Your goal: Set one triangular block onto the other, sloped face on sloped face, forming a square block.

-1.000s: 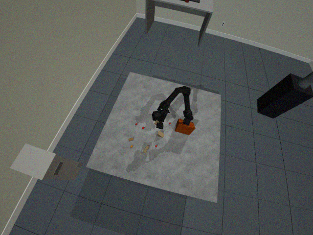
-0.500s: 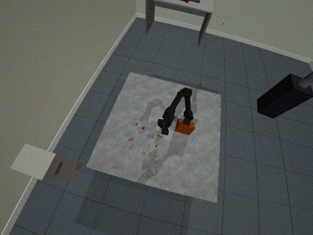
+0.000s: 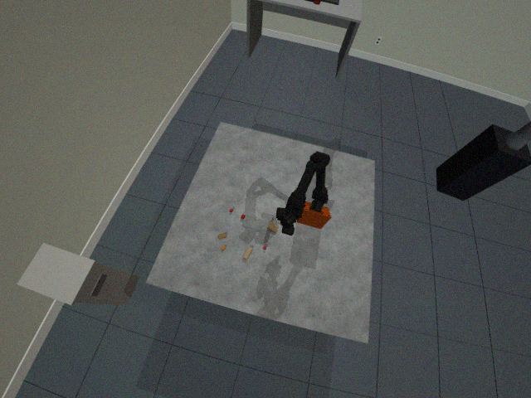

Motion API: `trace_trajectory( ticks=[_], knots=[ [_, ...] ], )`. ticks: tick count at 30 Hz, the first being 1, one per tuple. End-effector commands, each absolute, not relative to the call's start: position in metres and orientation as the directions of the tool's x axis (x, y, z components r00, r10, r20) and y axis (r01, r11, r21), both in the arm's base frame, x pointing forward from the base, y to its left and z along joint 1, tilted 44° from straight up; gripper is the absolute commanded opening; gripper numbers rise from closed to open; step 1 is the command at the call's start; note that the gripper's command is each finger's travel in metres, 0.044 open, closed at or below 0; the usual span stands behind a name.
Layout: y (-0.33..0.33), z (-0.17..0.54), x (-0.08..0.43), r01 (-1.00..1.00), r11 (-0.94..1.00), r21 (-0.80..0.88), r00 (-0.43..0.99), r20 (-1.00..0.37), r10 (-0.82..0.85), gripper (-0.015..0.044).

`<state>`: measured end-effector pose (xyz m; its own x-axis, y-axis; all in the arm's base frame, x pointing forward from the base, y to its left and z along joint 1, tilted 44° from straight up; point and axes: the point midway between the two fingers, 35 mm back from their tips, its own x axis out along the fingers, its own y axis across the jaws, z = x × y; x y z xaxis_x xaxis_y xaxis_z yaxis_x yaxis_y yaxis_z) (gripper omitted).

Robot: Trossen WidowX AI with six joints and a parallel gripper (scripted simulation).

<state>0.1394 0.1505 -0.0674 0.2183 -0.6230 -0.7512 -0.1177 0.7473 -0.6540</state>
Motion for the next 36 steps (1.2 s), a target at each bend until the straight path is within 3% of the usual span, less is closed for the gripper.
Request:
trace_trajectory(
  ticks=[1, 36],
  knots=[
    [0.145, -0.075, 0.142, -0.109, 0.748, -0.655, 0.219, -0.75, -0.624, 0.0],
    [0.082, -0.137, 0.187, -0.105, 0.756, -0.646, 0.217, -0.757, -0.616, 0.0]
  ],
)
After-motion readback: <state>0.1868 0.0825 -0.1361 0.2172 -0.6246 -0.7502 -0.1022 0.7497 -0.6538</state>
